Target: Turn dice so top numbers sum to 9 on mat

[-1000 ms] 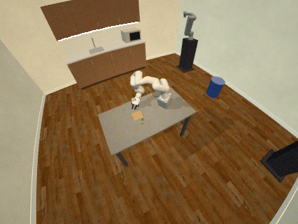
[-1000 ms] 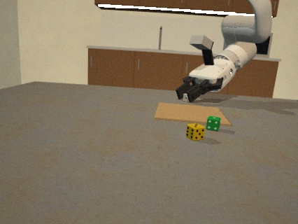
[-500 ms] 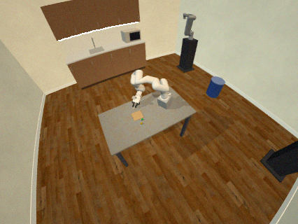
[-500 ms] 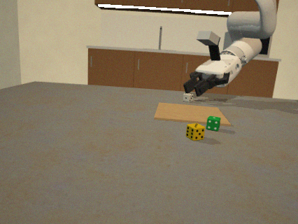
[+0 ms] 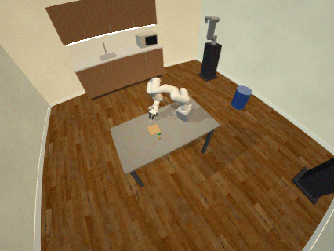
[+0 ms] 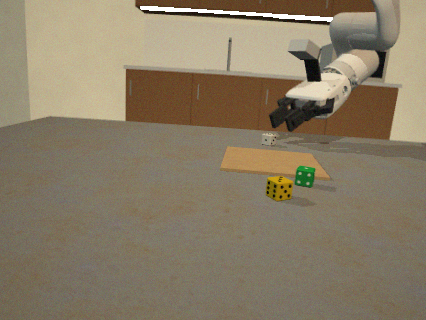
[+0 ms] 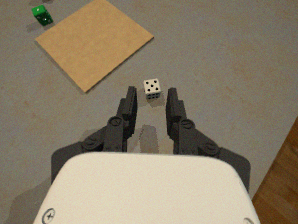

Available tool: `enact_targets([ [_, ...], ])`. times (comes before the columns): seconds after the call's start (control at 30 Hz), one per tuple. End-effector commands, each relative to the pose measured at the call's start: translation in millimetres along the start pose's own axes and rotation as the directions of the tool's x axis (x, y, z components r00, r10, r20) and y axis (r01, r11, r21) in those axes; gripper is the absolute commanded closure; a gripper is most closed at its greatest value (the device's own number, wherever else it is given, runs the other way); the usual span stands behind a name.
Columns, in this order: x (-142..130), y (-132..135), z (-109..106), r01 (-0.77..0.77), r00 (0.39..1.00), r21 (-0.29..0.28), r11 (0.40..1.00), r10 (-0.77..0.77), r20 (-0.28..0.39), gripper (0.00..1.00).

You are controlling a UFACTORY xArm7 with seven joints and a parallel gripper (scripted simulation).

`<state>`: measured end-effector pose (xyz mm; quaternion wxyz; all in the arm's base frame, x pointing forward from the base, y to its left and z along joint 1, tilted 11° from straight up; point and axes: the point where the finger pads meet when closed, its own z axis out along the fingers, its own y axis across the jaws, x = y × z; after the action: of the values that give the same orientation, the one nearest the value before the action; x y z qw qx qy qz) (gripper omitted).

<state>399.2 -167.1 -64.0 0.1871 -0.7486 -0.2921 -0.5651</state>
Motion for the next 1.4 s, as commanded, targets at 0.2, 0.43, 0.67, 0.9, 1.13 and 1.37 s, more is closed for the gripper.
enact_targets([
  [0.2, 25.8, 1.4, -14.7, 0.003, 1.000, -0.002, 1.000, -0.003, 0.000, 0.64],
  [0.43, 48.8, 1.4, -26.9, 0.003, 1.000, -0.002, 1.000, -0.003, 0.000, 0.64],
  [0.67, 52.3, 1.3, -28.7, 0.003, 1.000, -0.002, 1.000, -0.003, 0.002, 0.64],
  [0.9, 55.4, 1.5, -27.1, 0.004, 0.998, -0.004, 1.000, -0.003, 0.071, 0.64],
  [1.13, 66.7, 1.7, -22.0, 0.008, 0.963, -0.011, 1.000, -0.004, 0.268, 0.64],
  [1.37, 73.2, 2.2, -17.8, 0.010, 0.927, -0.012, 1.000, -0.004, 0.374, 0.64],
])
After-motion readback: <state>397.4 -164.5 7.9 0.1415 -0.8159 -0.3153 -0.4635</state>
